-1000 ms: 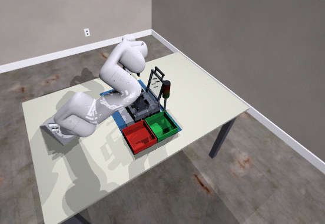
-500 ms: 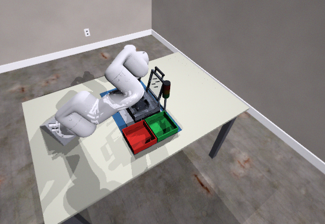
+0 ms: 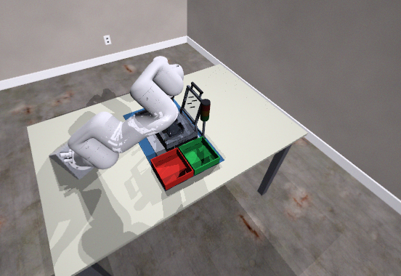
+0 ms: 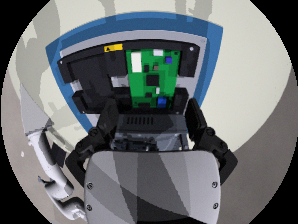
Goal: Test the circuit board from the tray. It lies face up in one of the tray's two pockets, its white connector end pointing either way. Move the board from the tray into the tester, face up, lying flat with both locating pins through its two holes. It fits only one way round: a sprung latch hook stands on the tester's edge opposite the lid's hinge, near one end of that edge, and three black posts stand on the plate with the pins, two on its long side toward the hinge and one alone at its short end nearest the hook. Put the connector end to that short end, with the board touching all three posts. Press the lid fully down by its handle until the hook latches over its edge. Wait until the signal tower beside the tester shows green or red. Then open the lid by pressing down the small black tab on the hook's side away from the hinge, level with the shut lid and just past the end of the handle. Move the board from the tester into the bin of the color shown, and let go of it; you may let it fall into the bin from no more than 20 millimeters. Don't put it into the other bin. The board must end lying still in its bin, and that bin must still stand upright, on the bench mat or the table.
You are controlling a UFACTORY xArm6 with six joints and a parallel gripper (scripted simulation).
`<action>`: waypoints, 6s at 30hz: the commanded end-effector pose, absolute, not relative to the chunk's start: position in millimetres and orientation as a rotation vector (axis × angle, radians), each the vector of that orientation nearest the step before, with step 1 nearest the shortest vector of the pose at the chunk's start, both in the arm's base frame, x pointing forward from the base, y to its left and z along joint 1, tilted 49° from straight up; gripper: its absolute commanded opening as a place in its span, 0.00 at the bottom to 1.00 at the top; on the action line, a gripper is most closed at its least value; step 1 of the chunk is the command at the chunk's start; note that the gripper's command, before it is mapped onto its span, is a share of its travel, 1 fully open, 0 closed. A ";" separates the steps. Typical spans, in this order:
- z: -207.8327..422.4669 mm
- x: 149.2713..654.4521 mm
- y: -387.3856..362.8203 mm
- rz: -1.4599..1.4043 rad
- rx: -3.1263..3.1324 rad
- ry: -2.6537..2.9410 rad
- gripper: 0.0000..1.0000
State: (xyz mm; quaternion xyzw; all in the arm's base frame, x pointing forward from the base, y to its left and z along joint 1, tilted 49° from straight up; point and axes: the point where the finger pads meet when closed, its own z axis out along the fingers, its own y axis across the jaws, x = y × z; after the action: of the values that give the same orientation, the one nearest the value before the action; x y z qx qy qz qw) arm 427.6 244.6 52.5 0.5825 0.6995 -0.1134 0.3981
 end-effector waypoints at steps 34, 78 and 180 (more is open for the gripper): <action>27.0 446.8 221.8 -0.283 1.475 1.772 1.00; 16.9 453.5 212.4 -0.283 1.475 1.772 0.95; 23.6 449.2 218.7 -0.283 1.475 1.772 0.79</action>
State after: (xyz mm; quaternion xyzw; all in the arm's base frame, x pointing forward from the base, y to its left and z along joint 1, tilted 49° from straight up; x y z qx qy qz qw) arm 450.5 214.7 20.0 0.5826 0.6995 -0.1134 0.3980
